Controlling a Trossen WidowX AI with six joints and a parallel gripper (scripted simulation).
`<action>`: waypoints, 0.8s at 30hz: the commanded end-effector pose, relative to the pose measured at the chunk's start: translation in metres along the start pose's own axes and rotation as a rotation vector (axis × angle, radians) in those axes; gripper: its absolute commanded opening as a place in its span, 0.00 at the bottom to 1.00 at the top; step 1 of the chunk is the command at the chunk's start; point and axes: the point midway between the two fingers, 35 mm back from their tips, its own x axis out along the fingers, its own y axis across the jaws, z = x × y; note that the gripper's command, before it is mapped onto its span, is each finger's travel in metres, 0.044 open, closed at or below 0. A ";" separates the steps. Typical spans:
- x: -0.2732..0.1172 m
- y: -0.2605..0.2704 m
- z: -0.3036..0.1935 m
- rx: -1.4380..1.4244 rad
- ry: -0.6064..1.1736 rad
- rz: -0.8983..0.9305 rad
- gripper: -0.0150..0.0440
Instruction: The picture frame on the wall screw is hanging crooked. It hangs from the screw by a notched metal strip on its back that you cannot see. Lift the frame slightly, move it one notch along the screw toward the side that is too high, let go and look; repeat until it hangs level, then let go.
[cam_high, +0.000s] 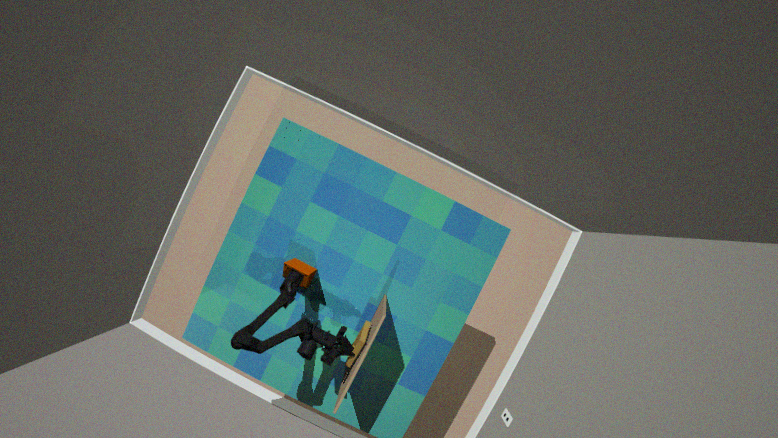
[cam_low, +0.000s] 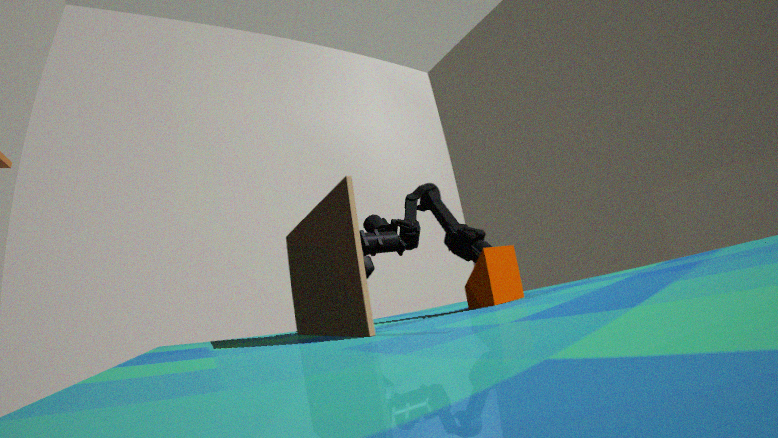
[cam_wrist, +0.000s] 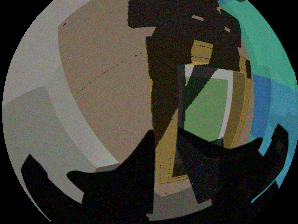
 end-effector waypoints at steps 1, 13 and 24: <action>0.000 0.003 -0.002 0.001 0.011 0.016 0.25; 0.000 -0.001 -0.002 0.001 0.011 0.016 0.25; 0.000 -0.004 -0.001 -0.001 0.005 0.006 0.25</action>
